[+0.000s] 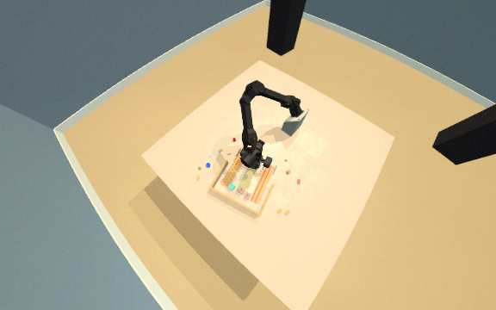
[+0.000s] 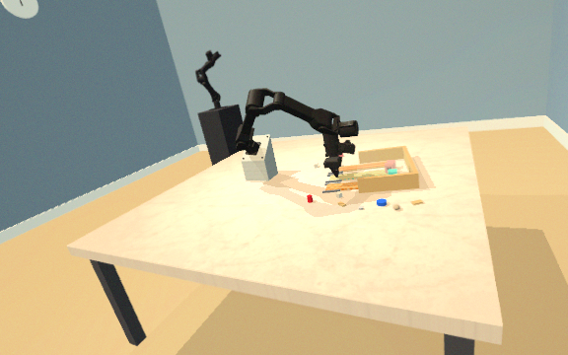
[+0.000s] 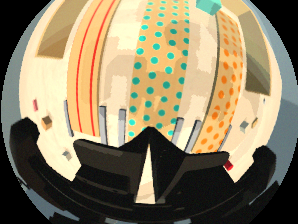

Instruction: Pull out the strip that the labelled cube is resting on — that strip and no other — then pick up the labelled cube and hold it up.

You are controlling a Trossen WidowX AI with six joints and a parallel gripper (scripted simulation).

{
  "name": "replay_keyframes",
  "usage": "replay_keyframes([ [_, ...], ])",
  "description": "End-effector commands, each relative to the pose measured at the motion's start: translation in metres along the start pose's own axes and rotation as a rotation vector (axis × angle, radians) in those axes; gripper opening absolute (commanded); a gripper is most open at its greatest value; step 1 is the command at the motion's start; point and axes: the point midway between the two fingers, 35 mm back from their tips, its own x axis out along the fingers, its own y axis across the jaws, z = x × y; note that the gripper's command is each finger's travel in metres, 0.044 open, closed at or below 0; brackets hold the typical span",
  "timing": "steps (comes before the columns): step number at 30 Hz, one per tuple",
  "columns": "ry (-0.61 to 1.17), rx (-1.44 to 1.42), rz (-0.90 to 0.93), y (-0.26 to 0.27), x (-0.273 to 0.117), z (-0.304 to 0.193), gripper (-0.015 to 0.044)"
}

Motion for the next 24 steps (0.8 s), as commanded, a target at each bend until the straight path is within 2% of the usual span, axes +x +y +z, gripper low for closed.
replay_keyframes([
  [1,0.012,-0.007,-0.002,0.0,0.003,-0.01,0.0],
  [24,0.014,-0.008,-0.002,0.001,0.004,-0.045,0.0],
])
